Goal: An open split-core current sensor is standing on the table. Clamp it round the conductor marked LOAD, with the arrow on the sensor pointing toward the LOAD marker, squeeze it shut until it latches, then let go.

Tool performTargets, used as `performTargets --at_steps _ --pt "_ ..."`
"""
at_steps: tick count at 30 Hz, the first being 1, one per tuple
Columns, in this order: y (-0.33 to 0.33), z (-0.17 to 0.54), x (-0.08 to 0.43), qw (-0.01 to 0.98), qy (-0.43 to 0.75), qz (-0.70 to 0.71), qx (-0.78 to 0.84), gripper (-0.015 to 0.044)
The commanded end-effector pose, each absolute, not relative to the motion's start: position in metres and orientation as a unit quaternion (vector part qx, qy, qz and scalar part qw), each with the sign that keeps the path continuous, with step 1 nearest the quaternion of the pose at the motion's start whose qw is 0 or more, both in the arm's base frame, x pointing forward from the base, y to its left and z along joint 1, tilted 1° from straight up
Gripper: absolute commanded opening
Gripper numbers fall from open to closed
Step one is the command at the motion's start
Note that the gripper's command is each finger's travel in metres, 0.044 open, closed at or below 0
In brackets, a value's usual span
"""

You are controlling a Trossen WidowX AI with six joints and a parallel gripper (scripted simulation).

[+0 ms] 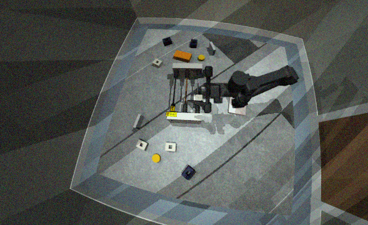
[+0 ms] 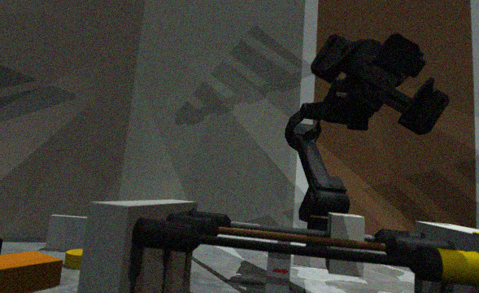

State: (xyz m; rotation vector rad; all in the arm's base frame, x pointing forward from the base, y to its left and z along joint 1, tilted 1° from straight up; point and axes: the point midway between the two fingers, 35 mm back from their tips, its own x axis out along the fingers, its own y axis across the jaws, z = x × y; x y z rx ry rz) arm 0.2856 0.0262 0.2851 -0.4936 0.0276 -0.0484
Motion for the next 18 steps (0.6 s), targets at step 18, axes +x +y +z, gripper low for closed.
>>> performTargets --at_steps 18 --pt "0.016 0.299 0.349 0.993 0.114 0.025 -0.003 0.0440"
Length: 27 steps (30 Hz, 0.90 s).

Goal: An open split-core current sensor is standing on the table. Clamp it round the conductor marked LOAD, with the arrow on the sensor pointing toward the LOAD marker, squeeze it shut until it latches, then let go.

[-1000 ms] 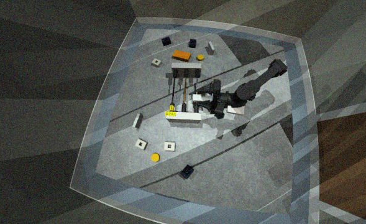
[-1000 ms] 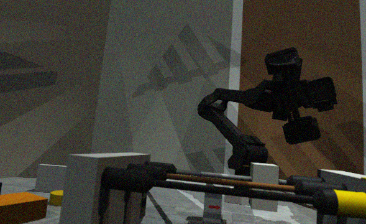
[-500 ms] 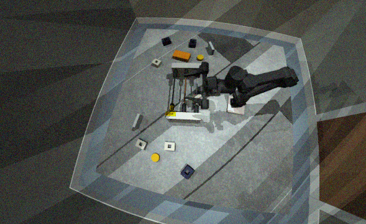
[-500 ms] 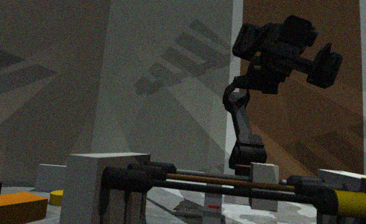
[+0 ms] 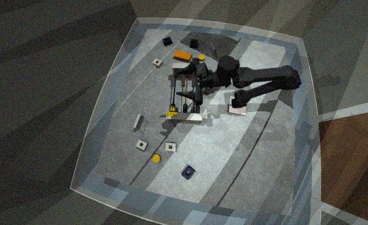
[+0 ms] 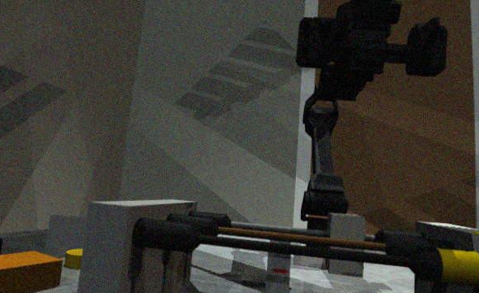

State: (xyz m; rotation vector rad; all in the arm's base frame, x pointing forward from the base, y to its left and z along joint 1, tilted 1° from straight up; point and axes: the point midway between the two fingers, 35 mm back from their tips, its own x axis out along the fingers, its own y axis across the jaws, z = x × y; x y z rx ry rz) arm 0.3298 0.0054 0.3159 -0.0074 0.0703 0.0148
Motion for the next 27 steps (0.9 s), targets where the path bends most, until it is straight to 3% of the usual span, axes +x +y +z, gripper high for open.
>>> performTargets --at_steps 1,14,27 --pt "0.020 0.293 0.355 0.989 0.145 0.030 -0.005 0.0440" --pt "0.071 0.214 0.374 0.850 0.518 0.089 -0.044 0.0440" --pt "0.073 0.210 0.372 0.839 0.535 0.091 -0.047 0.0440"
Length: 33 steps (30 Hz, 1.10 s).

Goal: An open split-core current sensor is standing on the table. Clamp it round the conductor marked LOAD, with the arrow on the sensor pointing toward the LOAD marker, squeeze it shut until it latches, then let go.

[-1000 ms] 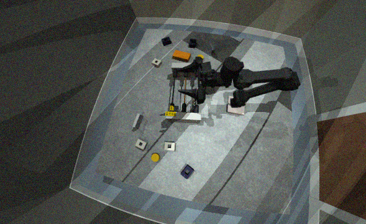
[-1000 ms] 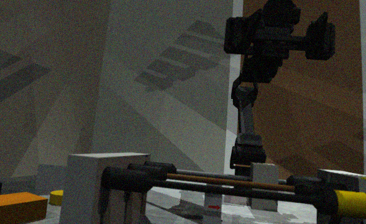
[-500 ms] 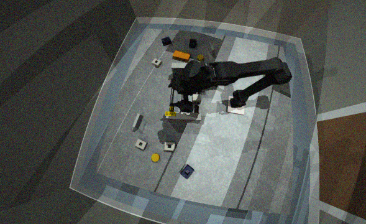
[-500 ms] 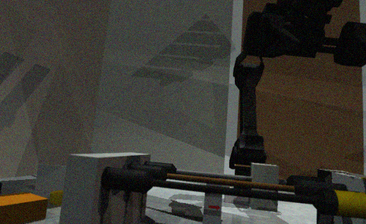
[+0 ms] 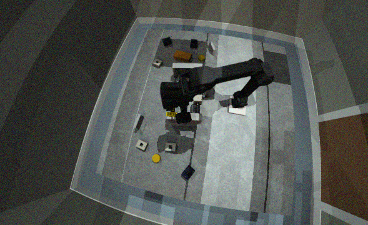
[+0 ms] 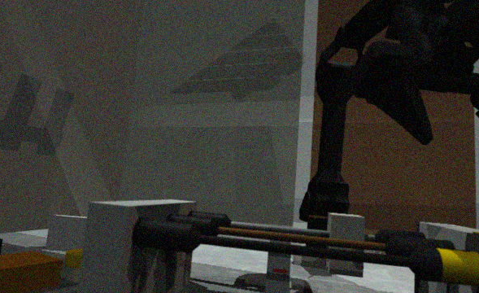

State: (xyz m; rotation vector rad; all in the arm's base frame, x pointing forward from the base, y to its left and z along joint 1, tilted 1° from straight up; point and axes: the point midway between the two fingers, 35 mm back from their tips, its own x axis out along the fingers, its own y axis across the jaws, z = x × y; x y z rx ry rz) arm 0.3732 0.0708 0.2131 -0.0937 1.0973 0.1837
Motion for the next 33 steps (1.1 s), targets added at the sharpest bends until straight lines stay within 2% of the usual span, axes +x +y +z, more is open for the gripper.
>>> performTargets --at_steps 1,16,18,22,28,33 --pt "0.073 0.210 0.372 0.839 0.535 0.091 -0.047 0.0440" --pt "0.073 0.210 0.372 0.839 0.535 0.091 -0.047 0.0440" --pt "0.061 0.208 0.368 0.837 0.539 0.085 -0.046 0.0387" --pt "0.000 0.191 0.334 0.827 0.558 0.056 -0.037 0.0286" --pt "-0.068 0.159 0.264 0.810 0.585 0.016 -0.012 0.0286" --pt "-0.093 0.131 0.208 0.800 0.600 -0.007 0.013 0.0286"
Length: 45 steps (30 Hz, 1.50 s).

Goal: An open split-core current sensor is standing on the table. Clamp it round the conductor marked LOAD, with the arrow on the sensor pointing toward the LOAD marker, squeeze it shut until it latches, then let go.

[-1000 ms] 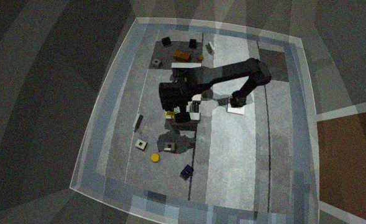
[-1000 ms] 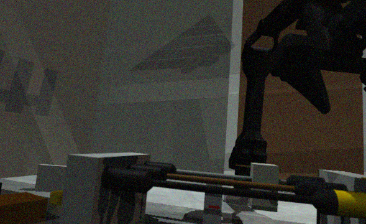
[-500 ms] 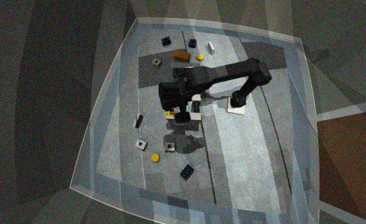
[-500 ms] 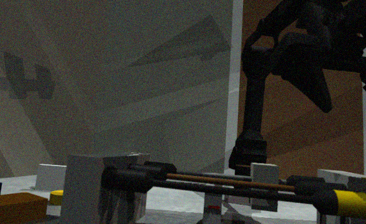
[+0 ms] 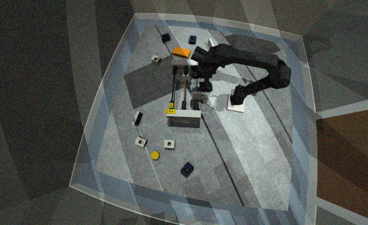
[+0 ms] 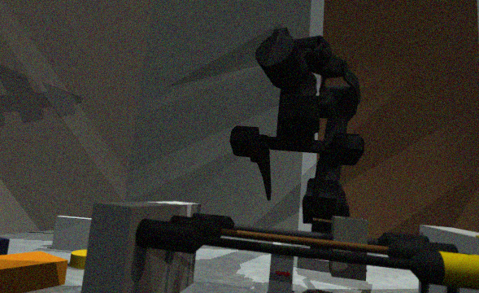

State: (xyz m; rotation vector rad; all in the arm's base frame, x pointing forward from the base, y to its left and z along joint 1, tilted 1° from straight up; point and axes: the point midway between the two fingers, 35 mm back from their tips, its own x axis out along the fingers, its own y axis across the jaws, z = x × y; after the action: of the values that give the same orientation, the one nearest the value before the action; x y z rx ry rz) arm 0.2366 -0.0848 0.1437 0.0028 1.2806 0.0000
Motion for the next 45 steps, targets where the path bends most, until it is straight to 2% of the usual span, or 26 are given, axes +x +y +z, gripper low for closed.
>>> performTargets --at_steps 1,44,45 --pt "-0.094 0.130 0.206 0.799 0.601 -0.008 0.014 0.0286" --pt "-0.093 0.073 0.223 0.800 0.600 -0.008 0.014 0.0286" --pt "-0.093 0.077 0.222 0.802 0.597 -0.007 0.013 0.0260"
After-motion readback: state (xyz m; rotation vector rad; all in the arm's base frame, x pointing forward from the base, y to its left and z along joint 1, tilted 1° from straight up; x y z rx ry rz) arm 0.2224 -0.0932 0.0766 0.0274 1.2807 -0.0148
